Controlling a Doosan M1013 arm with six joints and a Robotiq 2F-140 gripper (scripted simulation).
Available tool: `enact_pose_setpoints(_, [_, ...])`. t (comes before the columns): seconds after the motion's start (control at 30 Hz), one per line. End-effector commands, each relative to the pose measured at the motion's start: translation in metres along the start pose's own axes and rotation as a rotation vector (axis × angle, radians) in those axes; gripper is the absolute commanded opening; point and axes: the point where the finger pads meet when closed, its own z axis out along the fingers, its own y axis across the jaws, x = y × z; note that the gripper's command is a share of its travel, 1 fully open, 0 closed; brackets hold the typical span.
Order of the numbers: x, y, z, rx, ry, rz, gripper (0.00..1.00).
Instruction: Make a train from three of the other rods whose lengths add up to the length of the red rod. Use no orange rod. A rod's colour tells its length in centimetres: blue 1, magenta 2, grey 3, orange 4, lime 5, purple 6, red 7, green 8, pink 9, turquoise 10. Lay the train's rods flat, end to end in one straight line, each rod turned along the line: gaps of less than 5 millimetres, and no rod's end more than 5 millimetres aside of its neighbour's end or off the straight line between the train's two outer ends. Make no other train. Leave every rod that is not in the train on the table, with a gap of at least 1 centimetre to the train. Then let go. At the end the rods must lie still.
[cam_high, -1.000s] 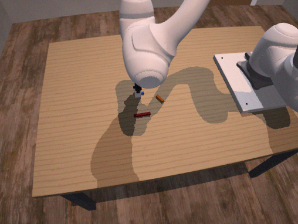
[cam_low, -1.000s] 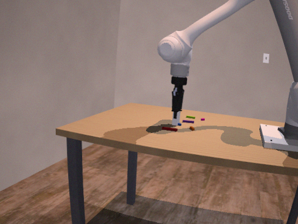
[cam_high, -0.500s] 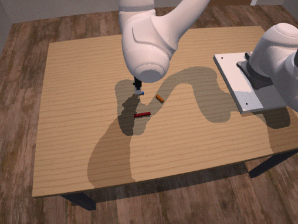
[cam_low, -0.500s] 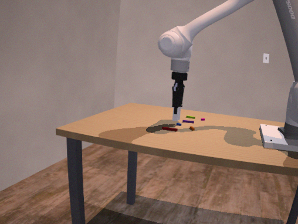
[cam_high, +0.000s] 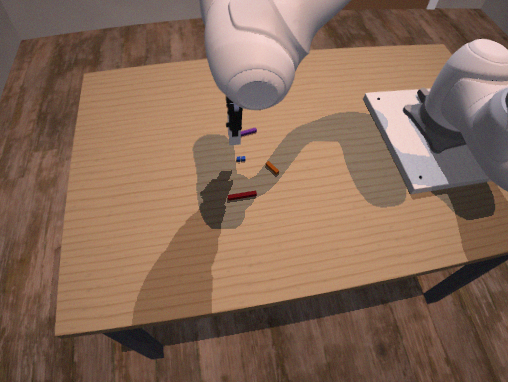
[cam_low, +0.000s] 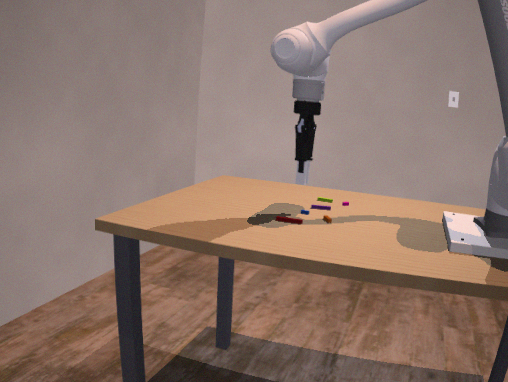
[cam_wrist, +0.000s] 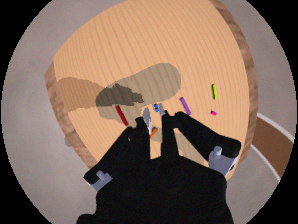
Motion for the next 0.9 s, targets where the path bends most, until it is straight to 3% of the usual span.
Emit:
enact_pose_setpoints(0.0, [0.0000, 0.0000, -0.0052, 0.000, 0.000, 0.000, 0.15])
enact_pose_setpoints(0.1, [0.0000, 0.0000, -0.0060, 0.000, 0.000, 0.000, 0.15])
enact_pose_setpoints(0.13, [0.0000, 0.0000, -0.0060, 0.000, 0.000, 0.000, 1.00])
enact_pose_setpoints(0.87, [0.0000, 0.0011, -0.0059, 0.000, 0.000, 0.000, 1.00])
